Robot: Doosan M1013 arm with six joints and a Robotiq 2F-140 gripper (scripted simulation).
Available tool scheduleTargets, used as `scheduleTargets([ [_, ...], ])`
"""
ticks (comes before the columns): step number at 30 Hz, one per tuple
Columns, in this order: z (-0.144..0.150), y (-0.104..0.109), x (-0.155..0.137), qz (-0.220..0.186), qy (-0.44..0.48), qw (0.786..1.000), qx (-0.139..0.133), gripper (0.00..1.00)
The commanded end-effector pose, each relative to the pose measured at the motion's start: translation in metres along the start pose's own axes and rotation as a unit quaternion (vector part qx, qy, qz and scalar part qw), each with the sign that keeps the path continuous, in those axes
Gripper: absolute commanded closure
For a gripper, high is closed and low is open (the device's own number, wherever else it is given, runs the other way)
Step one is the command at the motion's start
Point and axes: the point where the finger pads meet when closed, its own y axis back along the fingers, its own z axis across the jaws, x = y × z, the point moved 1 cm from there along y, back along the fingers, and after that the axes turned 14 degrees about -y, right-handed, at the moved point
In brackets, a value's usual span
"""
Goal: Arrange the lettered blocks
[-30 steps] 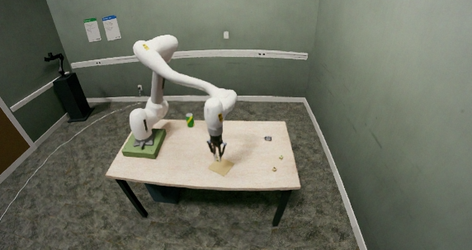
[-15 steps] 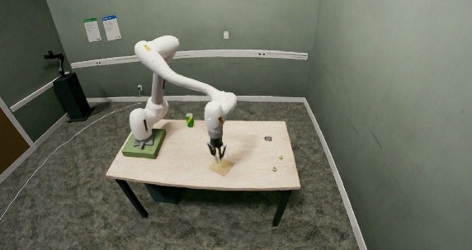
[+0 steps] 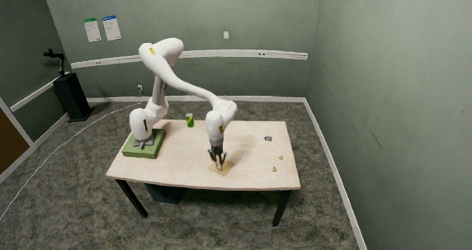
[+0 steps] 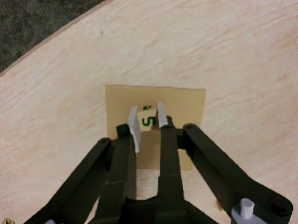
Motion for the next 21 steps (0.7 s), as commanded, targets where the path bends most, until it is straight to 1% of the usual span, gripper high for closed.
scheduleTargets([
  [1, -0.0007, -0.0069, -0.0002, 0.0, 0.0, 1.0, 0.001, 0.78],
  [7, -0.0007, -0.0156, -0.0001, 0.0, 0.0, 1.0, 0.001, 0.78],
  [21, -0.0007, -0.016, -0.0001, 0.0, 0.0, 1.0, 0.001, 0.78],
])
